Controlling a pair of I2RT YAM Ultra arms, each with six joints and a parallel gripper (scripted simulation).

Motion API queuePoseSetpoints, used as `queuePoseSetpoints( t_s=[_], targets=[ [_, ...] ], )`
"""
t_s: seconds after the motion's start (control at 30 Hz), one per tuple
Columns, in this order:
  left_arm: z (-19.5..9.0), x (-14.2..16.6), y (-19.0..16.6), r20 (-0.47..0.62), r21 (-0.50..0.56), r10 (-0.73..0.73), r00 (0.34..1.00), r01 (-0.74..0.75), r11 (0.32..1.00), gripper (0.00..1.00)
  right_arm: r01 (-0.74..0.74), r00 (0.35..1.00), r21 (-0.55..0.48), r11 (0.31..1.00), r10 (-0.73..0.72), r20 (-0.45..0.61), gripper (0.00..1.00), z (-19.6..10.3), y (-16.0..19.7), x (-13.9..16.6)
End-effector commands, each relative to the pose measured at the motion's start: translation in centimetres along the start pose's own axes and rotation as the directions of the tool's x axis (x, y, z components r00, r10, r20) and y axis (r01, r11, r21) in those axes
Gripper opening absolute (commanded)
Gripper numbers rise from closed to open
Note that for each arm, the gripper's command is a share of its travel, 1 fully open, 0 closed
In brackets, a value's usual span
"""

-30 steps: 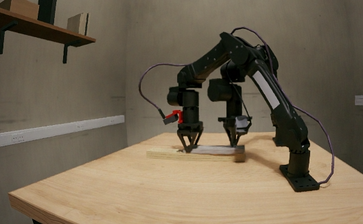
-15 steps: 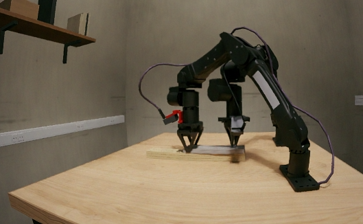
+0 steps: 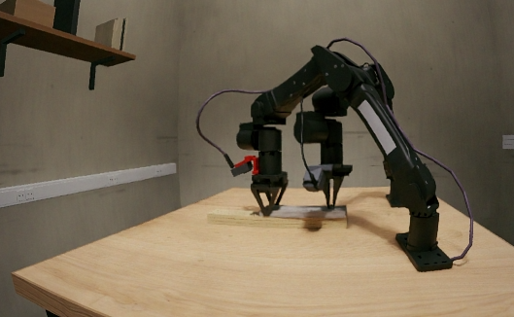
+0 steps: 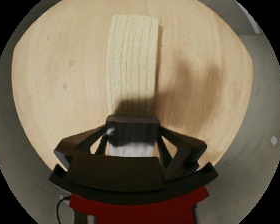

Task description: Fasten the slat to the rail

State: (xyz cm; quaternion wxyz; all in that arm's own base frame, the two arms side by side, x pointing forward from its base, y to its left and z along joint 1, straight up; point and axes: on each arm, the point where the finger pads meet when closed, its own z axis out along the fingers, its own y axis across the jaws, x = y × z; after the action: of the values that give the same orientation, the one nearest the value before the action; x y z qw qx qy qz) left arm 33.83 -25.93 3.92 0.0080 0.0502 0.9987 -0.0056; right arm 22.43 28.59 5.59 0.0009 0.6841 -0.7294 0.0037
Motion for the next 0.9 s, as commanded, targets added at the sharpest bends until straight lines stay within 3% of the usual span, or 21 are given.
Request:
queuePoseSetpoints(
  t_s=[0.0,0.2,0.4,0.47,0.87],
  targets=[
    [-0.47,-0.20,-0.11,0.012,0.007,0.000,1.000,0.000,1.000,0.72,-0.187,0.982,0.003,0.982,0.187,0.010,0.11,-0.35,-0.07,-0.09],
    [-0.47,-0.20,-0.11,0.012,0.007,0.000,1.000,0.000,1.000,0.72,-0.414,0.910,0.000,0.910,0.414,0.011,0.11,-0.34,-0.07,-0.09],
    [-0.47,-0.20,-0.11,0.012,0.007,0.000,1.000,0.000,1.000,0.72,-0.618,0.786,-0.003,0.786,0.618,0.011,0.11,-0.34,-0.07,-0.08],
    [-0.47,-0.20,-0.11,0.012,0.007,0.000,1.000,0.000,1.000,0.72,-0.618,0.786,-0.003,0.786,0.618,0.011,0.11,-0.34,-0.07,-0.08],
    [-0.47,-0.20,-0.11,0.012,0.007,0.000,1.000,0.000,1.000,0.72,-0.911,0.412,-0.010,0.412,0.911,0.009,0.11,-0.33,-0.07,-0.08]
  ],
)
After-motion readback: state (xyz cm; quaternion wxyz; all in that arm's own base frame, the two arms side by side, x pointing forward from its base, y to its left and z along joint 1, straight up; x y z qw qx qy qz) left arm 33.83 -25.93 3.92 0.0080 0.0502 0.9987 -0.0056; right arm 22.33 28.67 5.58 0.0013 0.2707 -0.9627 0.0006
